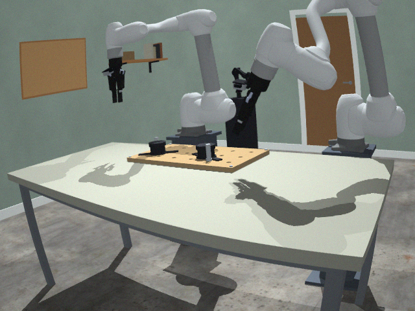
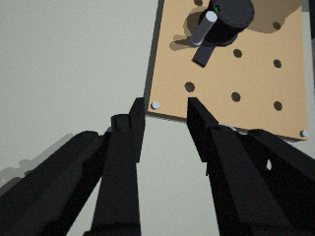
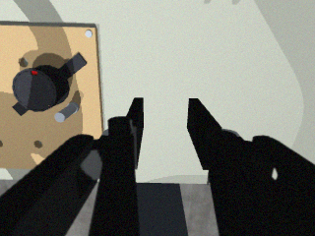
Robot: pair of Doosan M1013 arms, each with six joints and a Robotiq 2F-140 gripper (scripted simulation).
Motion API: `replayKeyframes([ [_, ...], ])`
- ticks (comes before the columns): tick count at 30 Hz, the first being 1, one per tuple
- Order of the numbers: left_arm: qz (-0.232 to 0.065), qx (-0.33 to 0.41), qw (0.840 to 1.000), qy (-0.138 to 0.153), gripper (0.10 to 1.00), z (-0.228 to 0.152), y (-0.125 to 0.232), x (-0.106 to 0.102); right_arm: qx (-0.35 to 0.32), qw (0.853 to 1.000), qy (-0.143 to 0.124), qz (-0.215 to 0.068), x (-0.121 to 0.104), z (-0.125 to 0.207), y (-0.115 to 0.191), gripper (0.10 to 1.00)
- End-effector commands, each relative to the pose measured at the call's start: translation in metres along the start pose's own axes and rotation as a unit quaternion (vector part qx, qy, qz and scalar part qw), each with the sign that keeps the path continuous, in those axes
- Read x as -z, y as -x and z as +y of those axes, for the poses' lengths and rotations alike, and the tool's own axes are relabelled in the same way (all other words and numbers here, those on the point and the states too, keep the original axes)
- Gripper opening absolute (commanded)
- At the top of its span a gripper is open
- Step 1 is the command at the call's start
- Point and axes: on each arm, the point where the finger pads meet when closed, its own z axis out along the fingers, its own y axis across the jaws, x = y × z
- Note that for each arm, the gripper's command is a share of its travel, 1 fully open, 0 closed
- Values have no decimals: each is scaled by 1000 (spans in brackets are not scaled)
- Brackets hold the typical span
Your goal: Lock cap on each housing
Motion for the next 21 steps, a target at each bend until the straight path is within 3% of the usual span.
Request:
replayKeyframes([
  [1, 15, -55, 998, 23, 339, 6, -14, -23, 0, 1000, 0, 1, 1, 0, 0, 328],
  [6, 19, -71, 997, 30, 339, 8, -17, -29, 0, 1000, 0, 1, 1, 0, 0, 328],
  [18, 60, -241, 963, 101, 339, 30, -60, -103, 0, 1000, 0, 1, 1, 0, 0, 328],
  [21, 61, -245, 962, 102, 339, 31, -61, -105, 0, 1000, 0, 1, 1, 0, 0, 328],
])
